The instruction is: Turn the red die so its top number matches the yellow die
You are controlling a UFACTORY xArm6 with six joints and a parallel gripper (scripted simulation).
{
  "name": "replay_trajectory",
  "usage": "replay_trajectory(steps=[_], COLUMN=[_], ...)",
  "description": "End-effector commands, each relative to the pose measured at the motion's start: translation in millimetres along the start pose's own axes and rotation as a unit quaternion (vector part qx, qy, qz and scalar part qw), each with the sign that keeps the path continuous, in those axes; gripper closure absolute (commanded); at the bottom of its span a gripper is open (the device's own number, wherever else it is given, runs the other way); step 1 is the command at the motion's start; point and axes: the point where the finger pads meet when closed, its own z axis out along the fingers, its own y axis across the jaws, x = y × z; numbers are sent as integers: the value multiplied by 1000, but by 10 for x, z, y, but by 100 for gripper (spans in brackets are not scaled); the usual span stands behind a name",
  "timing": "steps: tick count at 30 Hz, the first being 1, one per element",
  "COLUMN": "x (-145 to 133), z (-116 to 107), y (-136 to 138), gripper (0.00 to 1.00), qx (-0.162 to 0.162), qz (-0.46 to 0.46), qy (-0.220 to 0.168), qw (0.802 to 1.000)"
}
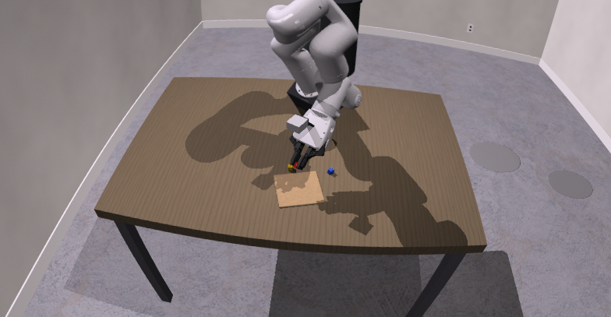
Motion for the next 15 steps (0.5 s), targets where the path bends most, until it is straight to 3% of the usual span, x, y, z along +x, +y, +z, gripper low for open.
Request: replay_trajectory(steps=[1, 15], x=[7, -133], z=[3, 130], y=[4, 3], gripper=[89, 89], qx=[0, 0], qz=[3, 3], qy=[20, 20], qw=[1000, 1000])
